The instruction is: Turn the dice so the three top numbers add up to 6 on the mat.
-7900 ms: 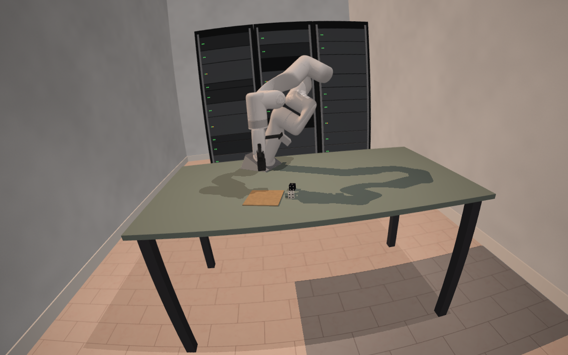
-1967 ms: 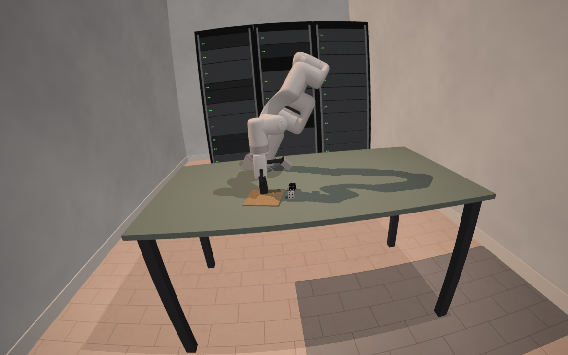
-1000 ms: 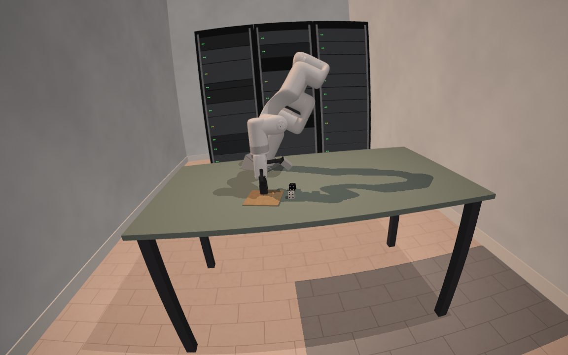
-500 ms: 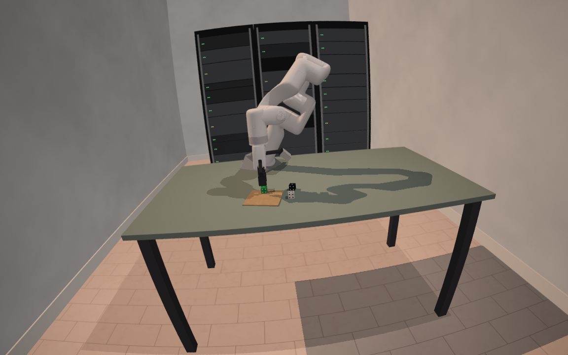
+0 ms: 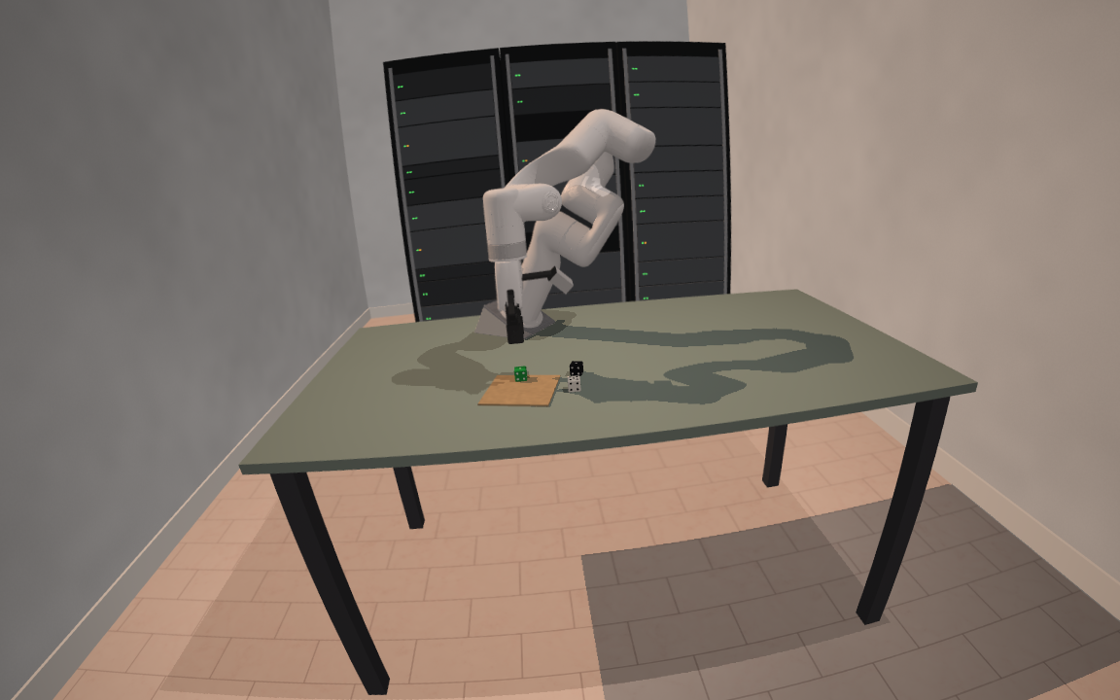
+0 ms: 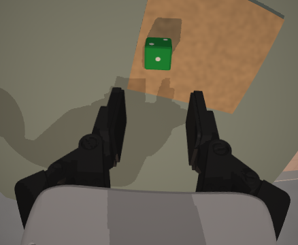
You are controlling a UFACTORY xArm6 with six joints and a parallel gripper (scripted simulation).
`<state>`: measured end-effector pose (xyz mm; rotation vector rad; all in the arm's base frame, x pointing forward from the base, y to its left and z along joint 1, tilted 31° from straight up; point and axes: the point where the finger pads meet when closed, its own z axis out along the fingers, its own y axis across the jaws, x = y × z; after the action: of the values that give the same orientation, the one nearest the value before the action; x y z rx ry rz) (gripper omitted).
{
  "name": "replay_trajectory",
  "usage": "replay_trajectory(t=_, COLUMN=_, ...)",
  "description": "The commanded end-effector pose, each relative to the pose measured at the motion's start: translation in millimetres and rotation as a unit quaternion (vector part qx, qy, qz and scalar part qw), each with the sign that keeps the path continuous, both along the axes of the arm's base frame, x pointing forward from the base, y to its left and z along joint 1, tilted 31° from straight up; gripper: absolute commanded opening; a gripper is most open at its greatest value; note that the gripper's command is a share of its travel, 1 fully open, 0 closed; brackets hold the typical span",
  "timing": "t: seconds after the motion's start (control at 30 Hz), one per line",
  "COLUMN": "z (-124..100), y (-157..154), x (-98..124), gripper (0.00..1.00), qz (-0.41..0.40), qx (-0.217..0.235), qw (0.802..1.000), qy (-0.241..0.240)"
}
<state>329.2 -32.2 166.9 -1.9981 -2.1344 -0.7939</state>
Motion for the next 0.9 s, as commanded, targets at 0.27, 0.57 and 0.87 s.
replay_trajectory(t=0.27, z=2.8, y=-1.2, x=0.1, gripper=1.00, qz=0.000, qx=0.000, qw=1.000, qy=-0.001)
replay_trajectory(t=0.57, z=2.8, y=-1.2, x=0.1, gripper=1.00, qz=0.000, qx=0.000, qw=1.000, qy=-0.001)
replay_trajectory(t=0.87, z=4.2, y=1.1, x=2.2, gripper=1.00, qz=-0.021, qx=0.006, qw=1.000, qy=0.010)
